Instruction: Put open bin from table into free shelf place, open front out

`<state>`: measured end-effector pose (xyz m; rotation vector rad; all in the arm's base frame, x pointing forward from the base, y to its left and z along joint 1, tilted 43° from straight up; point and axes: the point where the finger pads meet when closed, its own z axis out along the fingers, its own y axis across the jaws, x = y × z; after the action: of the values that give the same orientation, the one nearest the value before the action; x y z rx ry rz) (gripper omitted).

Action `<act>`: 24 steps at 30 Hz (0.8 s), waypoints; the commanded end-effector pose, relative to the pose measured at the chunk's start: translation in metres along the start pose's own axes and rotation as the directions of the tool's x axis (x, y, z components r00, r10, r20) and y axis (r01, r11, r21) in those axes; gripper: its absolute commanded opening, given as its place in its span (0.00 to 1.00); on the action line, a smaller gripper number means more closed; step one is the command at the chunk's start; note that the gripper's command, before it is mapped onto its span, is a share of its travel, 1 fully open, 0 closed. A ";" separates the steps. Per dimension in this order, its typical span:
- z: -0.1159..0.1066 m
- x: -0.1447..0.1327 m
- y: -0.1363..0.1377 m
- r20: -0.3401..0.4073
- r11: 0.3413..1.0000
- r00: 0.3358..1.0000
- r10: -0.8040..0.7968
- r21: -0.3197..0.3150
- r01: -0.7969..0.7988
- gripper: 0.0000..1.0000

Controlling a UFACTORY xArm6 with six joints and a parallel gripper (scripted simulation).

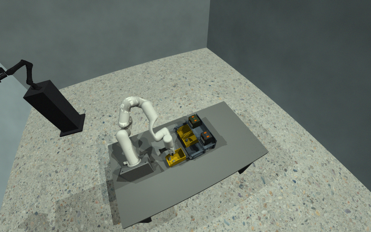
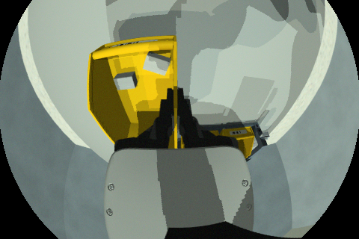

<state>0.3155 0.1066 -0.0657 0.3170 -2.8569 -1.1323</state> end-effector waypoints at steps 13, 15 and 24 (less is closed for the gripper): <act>-0.001 -0.016 0.000 0.003 1.000 1.000 -0.001 0.001 0.001 0.00; -0.001 -0.016 0.000 0.003 1.000 1.000 -0.001 0.001 0.001 0.00; -0.001 -0.034 0.001 0.003 1.000 1.000 -0.001 0.001 0.001 0.00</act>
<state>0.3336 0.1113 -0.0647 0.3154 -2.8555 -1.1322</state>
